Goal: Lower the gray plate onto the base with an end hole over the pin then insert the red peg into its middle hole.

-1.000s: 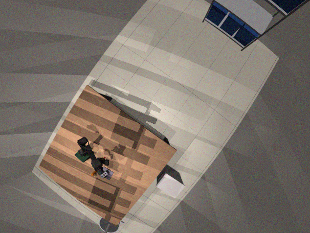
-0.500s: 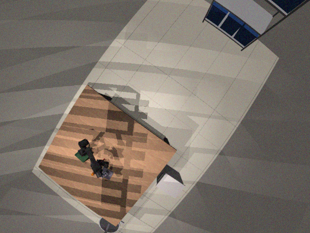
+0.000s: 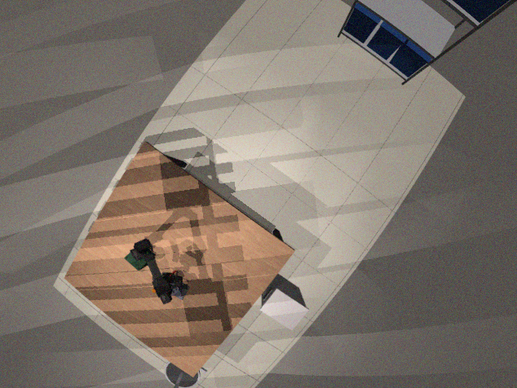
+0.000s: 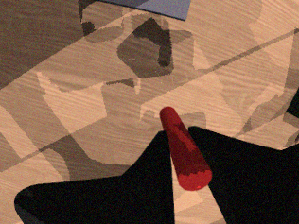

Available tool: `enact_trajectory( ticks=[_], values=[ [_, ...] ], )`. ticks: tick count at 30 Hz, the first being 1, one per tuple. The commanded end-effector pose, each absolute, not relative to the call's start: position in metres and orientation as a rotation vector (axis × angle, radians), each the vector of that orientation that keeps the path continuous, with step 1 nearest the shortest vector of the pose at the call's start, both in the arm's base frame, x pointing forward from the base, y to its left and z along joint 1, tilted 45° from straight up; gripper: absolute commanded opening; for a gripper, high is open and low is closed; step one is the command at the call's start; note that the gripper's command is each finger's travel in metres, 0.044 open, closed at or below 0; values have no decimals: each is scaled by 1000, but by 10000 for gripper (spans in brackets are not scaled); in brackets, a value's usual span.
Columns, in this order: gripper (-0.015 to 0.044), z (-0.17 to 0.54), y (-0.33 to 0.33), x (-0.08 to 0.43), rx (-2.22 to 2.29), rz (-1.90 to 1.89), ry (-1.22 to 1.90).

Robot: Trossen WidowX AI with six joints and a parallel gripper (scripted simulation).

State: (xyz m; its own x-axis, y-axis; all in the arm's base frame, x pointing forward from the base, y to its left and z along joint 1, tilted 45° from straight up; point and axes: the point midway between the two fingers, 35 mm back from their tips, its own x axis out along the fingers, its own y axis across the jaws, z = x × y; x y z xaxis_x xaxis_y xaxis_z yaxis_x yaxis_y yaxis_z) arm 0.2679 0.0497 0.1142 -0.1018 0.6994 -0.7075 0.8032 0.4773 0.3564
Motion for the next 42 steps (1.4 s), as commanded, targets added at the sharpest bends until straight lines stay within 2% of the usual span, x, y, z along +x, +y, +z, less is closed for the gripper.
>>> enact_trajectory(
  ticks=[1, 42],
  values=[
    [0, 111, 44, 278, 1252, -144, 1828],
    [0, 32, -24, 349, 1248, -134, 1824]
  ],
)
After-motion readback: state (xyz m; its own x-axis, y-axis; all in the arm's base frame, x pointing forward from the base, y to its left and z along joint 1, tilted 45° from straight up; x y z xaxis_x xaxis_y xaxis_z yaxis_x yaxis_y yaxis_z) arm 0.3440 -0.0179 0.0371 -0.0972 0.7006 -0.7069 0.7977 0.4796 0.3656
